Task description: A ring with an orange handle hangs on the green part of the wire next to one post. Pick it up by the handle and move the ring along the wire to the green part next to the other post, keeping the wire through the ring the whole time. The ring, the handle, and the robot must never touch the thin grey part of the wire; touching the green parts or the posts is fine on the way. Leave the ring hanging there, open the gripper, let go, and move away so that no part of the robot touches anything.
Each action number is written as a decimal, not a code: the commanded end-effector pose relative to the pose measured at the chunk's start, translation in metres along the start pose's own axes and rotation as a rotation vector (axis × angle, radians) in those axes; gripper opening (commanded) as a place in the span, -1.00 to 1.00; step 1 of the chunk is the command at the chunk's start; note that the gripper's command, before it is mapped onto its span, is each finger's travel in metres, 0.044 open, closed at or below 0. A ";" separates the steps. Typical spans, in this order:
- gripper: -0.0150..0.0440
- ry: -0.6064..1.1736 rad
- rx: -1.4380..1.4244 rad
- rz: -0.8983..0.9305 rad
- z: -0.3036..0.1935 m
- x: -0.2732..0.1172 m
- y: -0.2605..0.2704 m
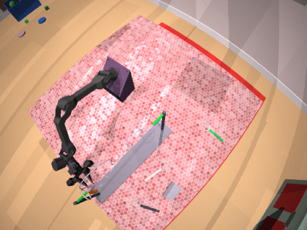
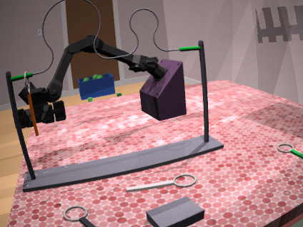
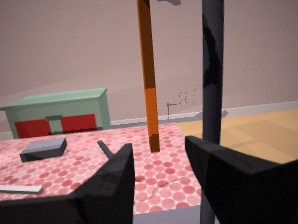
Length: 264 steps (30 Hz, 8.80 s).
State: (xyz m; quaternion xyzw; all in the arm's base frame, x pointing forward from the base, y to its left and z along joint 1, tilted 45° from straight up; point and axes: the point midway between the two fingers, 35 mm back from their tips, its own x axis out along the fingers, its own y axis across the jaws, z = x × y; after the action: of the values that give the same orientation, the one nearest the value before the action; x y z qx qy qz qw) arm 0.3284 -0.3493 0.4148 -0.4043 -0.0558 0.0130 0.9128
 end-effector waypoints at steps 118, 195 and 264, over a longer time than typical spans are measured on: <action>-1.00 0.001 0.003 -0.011 0.020 0.072 -0.002; -1.00 0.513 0.359 0.092 0.046 0.011 0.090; -1.00 0.346 1.767 0.450 0.216 0.014 0.181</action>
State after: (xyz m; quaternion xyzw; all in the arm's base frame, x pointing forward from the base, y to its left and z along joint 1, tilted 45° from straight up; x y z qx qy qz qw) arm 0.3242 -0.0734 0.4191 0.4271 0.1947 0.1585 0.8687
